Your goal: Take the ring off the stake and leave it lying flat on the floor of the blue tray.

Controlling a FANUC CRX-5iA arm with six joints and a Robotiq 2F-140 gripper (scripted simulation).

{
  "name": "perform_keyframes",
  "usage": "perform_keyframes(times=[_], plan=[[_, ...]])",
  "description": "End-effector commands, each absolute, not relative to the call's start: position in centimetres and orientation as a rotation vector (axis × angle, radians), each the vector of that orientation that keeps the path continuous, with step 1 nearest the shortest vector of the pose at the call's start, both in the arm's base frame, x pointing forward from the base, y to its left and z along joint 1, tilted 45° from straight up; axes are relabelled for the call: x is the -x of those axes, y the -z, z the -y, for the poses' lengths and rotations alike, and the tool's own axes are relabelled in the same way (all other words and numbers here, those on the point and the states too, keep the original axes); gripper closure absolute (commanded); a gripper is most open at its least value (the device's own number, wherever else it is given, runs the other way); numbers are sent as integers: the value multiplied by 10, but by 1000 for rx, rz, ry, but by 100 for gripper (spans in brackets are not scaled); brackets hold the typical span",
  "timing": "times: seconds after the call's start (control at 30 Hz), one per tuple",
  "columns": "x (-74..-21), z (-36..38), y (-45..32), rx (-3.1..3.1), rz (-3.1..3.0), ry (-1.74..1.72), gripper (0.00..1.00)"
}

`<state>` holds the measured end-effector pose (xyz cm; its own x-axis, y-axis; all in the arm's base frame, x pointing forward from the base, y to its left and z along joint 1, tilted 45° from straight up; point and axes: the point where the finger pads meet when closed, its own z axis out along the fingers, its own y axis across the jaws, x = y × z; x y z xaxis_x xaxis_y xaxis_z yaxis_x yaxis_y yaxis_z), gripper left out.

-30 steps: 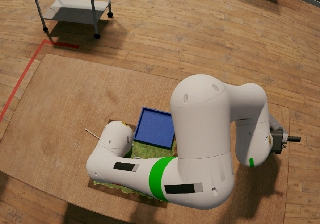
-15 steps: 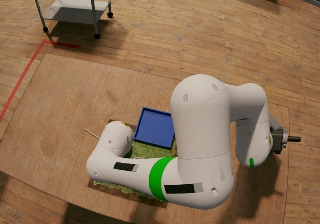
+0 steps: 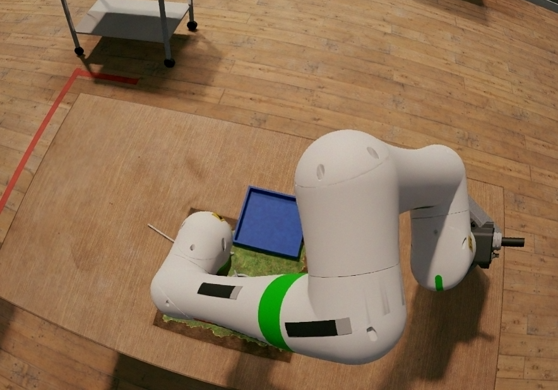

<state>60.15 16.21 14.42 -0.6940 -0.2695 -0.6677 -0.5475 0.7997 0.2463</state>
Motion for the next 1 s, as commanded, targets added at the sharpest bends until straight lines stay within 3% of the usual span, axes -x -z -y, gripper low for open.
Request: perform_keyframes(times=[0.0,0.97], plan=[[-602,-162,-144,601,-2351,-575,90],[-606,-167,-139,601,-2351,-575,90]])
